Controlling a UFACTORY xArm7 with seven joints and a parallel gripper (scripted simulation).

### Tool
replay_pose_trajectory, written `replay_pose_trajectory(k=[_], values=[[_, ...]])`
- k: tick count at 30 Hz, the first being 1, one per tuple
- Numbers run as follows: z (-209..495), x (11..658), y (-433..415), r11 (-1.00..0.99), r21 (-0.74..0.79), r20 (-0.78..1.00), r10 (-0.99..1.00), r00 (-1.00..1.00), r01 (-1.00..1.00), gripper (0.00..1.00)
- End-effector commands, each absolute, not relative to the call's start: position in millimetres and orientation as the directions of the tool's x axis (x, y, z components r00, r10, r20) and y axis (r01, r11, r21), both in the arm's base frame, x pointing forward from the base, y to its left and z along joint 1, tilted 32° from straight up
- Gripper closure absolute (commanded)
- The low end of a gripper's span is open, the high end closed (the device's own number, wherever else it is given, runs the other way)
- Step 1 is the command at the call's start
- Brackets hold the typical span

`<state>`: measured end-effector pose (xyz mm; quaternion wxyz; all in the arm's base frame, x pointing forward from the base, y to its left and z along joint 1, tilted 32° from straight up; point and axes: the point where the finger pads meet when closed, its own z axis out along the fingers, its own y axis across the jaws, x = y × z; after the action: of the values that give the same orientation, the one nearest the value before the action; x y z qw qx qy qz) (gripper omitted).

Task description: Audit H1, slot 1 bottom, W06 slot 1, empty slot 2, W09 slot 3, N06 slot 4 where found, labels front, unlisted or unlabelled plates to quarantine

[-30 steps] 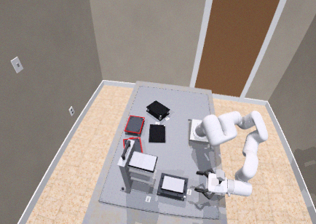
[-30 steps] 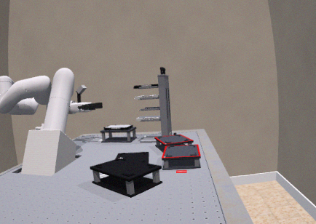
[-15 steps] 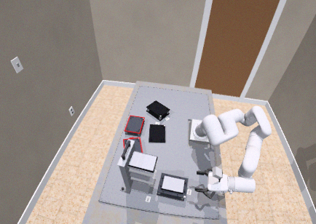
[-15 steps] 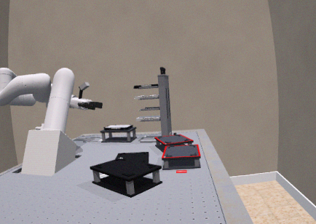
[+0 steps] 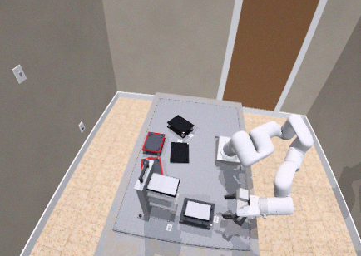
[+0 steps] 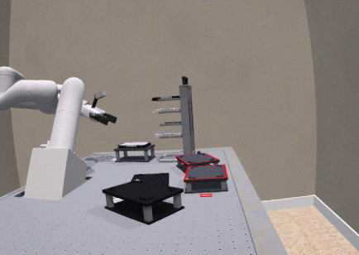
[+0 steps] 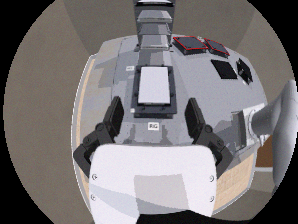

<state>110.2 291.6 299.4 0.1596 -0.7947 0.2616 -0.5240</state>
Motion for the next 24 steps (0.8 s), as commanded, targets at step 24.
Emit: replay_pose_trajectory(k=[24], values=[[300.3,109.7,292.0,-0.812,-0.528,0.538,-0.545,0.643,-0.246,0.00]])
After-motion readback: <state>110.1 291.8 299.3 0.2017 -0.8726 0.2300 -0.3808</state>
